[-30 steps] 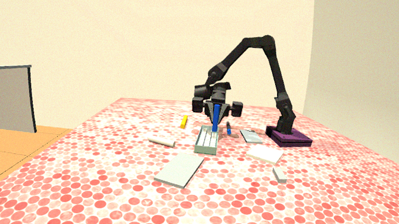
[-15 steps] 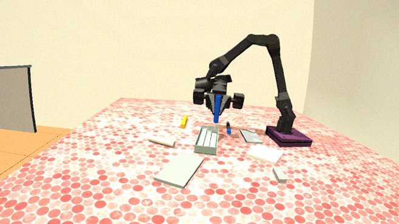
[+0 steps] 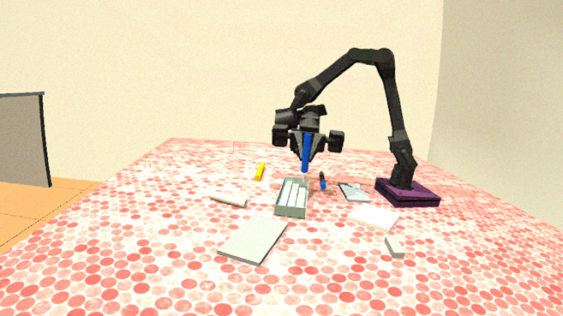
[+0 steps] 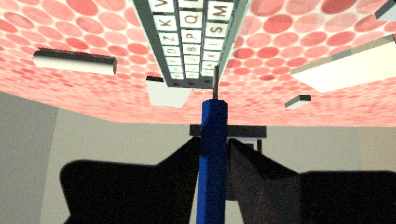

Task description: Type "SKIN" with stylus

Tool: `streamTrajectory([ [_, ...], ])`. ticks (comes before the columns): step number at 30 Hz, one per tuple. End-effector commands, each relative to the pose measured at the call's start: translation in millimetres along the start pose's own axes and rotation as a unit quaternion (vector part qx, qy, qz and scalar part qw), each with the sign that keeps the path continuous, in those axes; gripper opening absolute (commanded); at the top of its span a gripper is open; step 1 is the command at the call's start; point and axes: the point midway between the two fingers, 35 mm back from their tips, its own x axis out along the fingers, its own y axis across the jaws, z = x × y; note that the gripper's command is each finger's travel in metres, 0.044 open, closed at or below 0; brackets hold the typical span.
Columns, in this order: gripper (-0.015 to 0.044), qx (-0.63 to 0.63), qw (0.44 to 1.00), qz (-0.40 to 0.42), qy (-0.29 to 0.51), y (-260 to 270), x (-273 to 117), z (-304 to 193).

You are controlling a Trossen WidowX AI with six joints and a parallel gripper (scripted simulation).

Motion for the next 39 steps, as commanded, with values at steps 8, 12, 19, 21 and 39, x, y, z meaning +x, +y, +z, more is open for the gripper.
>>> streamTrajectory([
  [8, 0.0, -0.002, 1.0, 0.003, 0.002, 34, -6, -3],
  [12, 0.0, -0.003, 1.0, 0.003, 0.002, 39, -7, -4],
  [19, 0.0, -0.003, 1.0, 0.003, 0.002, 39, 1, 10],
  [21, 0.0, -0.003, 1.0, 0.003, 0.002, 38, 3, 14],
  [39, 0.0081, -0.003, 1.0, 0.003, 0.002, 39, 6, 19],
])
